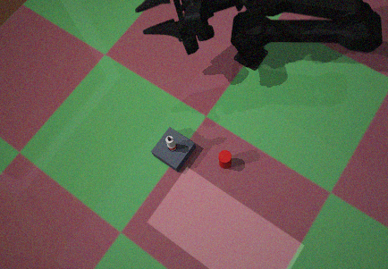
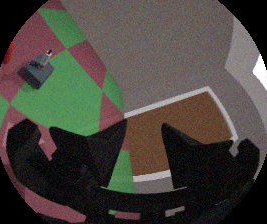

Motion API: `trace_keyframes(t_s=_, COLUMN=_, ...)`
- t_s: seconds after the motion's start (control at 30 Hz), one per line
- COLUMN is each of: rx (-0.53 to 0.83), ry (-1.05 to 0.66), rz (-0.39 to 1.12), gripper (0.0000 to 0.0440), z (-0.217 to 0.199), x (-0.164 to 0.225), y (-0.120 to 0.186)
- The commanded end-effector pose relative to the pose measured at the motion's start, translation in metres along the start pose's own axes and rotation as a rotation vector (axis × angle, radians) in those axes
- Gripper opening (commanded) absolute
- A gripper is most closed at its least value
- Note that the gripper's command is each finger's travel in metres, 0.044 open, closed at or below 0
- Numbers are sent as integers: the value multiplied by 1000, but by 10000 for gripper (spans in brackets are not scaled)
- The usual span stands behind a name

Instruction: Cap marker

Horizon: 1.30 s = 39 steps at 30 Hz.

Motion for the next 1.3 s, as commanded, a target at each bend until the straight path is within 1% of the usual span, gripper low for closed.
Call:
trace_keyframes(t_s=0.0, rx=-49, ry=-2, rz=-4, gripper=232, z=-4, x=-6, y=0)
trace_keyframes(t_s=0.67, rx=-269, ry=-14, rz=-10, gripper=278, z=-14, x=-24, y=-3)
trace_keyframes(t_s=1.27, rx=-461, ry=-16, rz=-27, gripper=310, z=-21, x=-39, y=-9)
Point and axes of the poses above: the point midway between the two fingers, 35 mm back from their tips, its own y axis back along the fingers, its own z axis across the jaws, x = y × z, the point moved 8 cm from there along y, back along the fingers, and after that the axes turned 3 degrees about -y, right-handed, at the moved point
